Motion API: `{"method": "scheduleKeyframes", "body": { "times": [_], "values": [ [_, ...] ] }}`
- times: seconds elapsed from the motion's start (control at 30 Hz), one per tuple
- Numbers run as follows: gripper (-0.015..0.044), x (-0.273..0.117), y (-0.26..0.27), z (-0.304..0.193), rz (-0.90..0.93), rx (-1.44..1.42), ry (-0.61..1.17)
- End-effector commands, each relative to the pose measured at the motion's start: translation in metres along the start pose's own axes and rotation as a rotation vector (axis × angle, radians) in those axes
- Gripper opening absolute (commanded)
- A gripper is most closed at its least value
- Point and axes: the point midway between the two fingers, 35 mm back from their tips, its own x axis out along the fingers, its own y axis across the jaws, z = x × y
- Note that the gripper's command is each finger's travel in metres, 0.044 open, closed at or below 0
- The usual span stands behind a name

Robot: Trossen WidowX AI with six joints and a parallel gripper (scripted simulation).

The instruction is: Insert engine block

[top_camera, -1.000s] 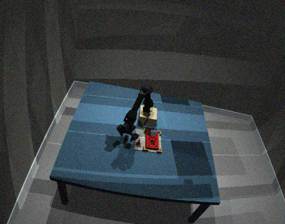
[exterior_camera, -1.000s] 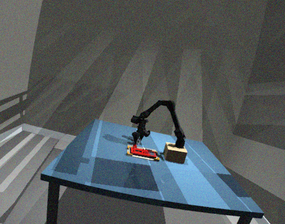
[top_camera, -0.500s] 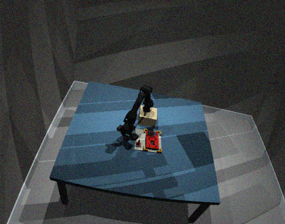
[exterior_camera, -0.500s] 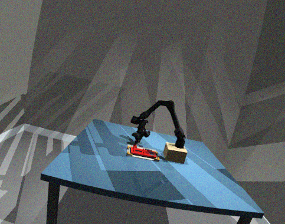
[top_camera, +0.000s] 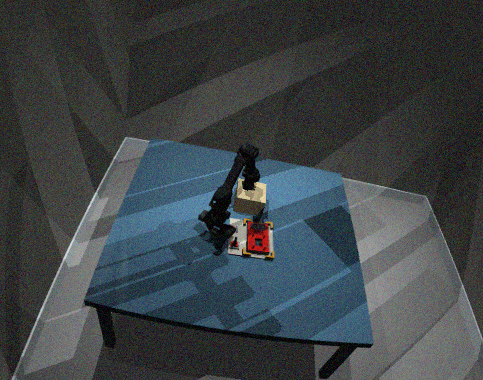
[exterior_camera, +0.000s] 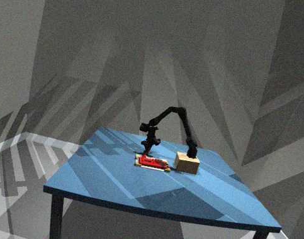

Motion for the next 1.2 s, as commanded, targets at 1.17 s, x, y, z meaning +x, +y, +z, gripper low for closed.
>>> {"method": "scheduleKeyframes", "body": {
  "times": [1.17],
  "values": [
    [0.0, -0.126, -0.004, 0.005, 0.0, 0.003, 0.025]
  ]
}}
